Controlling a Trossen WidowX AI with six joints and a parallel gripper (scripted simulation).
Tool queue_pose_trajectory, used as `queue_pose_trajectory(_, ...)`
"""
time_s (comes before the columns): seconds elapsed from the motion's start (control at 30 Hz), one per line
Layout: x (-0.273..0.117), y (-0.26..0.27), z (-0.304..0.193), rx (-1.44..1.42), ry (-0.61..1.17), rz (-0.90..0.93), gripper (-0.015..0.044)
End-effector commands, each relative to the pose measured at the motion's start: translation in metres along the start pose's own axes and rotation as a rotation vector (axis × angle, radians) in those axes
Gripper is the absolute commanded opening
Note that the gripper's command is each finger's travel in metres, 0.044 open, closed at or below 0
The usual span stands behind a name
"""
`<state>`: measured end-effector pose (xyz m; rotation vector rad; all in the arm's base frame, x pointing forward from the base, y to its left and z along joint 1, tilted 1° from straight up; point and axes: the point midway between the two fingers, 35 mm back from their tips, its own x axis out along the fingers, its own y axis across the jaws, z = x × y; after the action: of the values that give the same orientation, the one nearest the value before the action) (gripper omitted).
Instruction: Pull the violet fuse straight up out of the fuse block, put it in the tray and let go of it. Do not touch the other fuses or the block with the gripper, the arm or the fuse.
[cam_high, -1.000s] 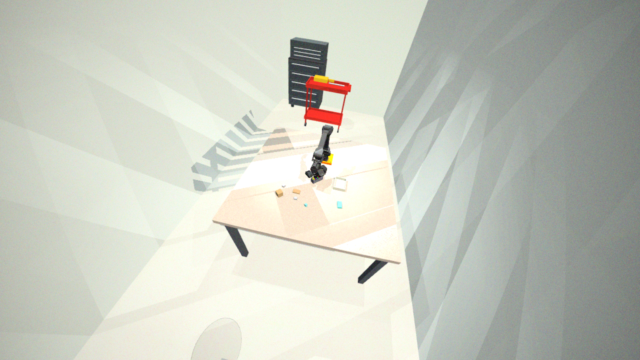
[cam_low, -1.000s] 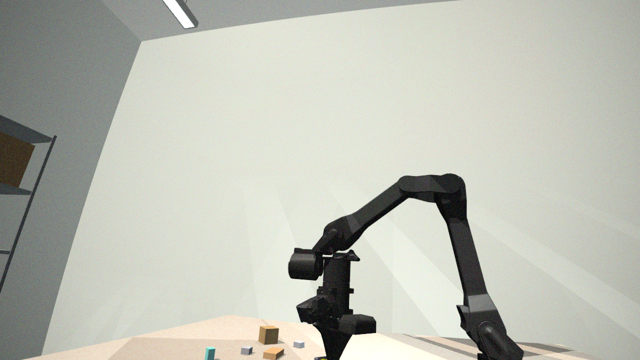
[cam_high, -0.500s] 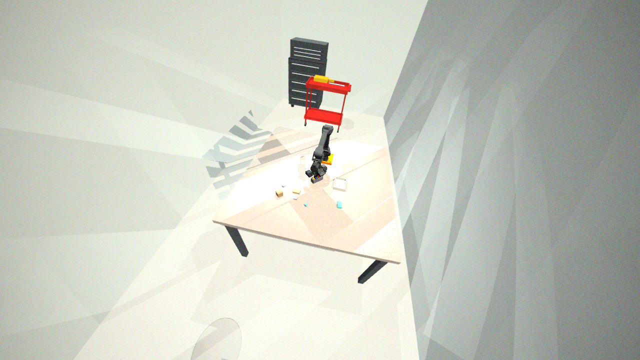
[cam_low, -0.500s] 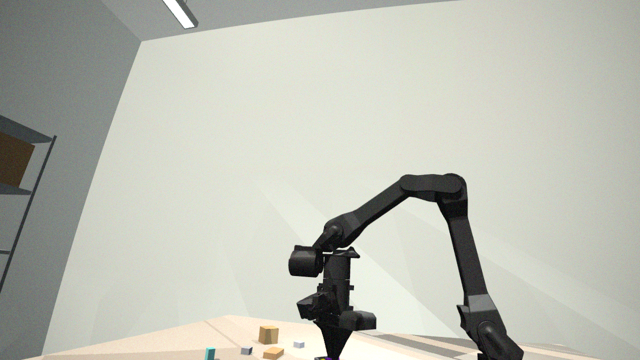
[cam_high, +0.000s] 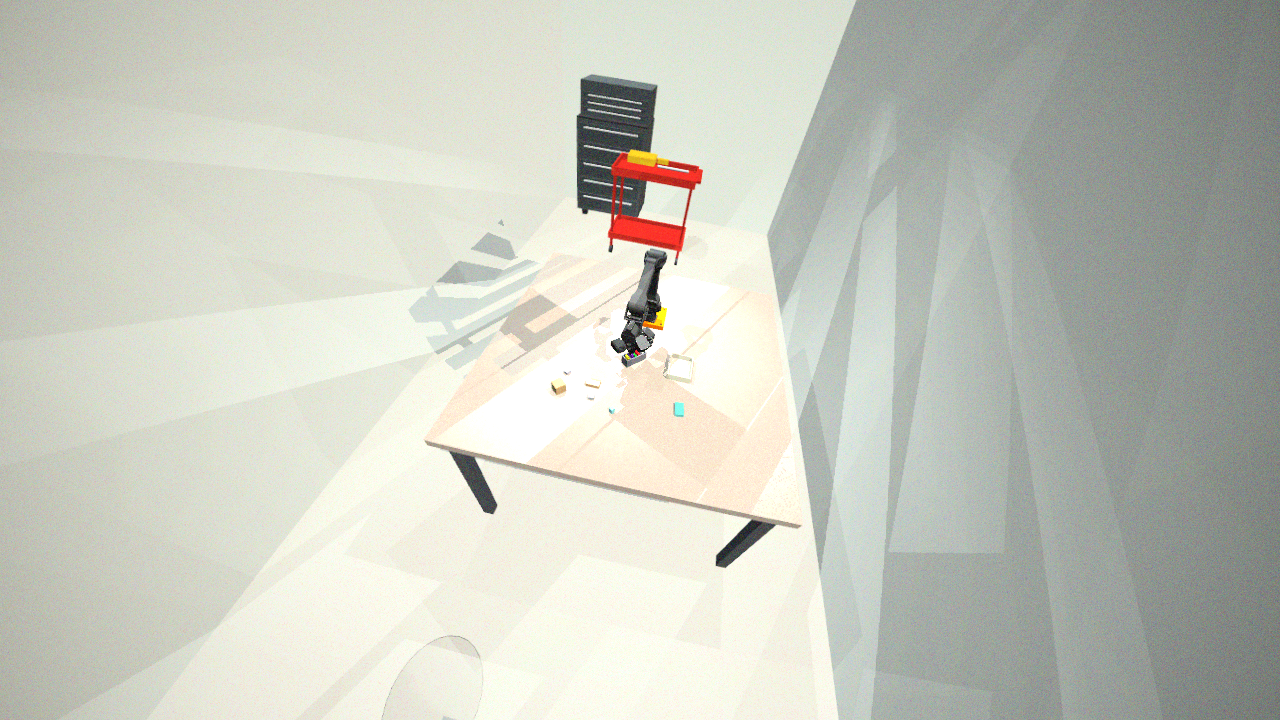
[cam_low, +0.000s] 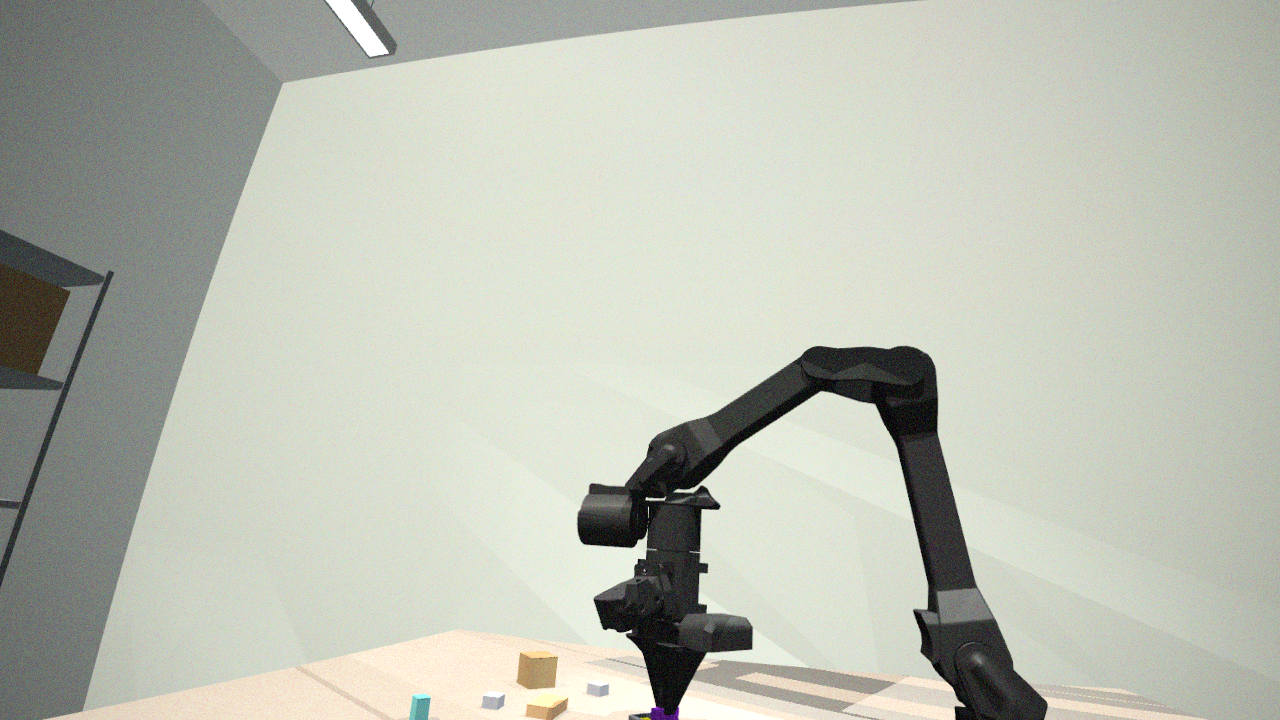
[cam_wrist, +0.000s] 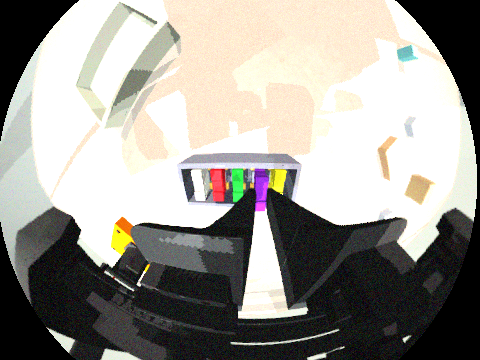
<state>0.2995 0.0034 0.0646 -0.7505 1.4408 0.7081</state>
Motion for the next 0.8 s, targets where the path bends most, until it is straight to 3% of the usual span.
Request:
queue_pose_trajectory(0.0,-0.003,0.000,0.001,-0.001,-0.003,-0.001,0.0000)
queue_pose_trajectory(0.77,-0.015,0.000,0.001,-0.002,-0.004,0.000,0.0000)
